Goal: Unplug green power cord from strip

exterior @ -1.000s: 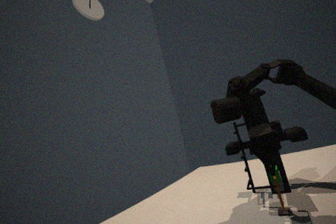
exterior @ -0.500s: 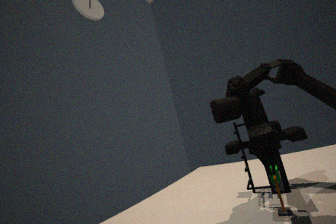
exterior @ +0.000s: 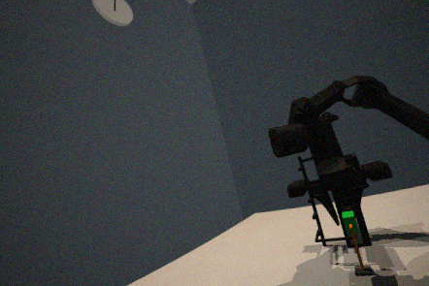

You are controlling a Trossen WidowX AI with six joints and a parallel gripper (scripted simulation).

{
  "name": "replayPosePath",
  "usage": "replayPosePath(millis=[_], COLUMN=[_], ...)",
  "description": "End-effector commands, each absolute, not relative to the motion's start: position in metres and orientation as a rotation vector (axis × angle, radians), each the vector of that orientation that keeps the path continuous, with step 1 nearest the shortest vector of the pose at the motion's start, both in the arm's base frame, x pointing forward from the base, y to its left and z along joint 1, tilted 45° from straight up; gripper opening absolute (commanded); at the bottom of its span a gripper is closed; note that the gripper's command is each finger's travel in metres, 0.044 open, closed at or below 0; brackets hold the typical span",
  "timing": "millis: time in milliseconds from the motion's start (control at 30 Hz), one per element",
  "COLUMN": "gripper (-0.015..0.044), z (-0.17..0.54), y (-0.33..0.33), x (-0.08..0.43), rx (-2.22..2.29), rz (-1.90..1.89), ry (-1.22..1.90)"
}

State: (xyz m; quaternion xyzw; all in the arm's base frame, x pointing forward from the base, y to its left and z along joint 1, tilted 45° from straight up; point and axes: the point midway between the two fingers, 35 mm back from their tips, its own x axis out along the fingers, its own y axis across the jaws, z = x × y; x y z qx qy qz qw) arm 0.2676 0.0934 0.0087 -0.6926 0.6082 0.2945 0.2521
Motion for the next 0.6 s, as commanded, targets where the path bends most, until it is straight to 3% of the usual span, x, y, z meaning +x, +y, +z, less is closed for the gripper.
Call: replayPosePath(millis=[0, 267, 567], gripper=[0.0239, 0.044, 0.044], z=[0.009, 0.007, -0.024], y=[0.093, 0.096, 0.145], x=[0.268, 0.268, 0.26], rx=[-1.884, -1.883, -1.877], rz=[0.801, 0.801, 0.804], ry=[1.654, 1.654, 1.65])
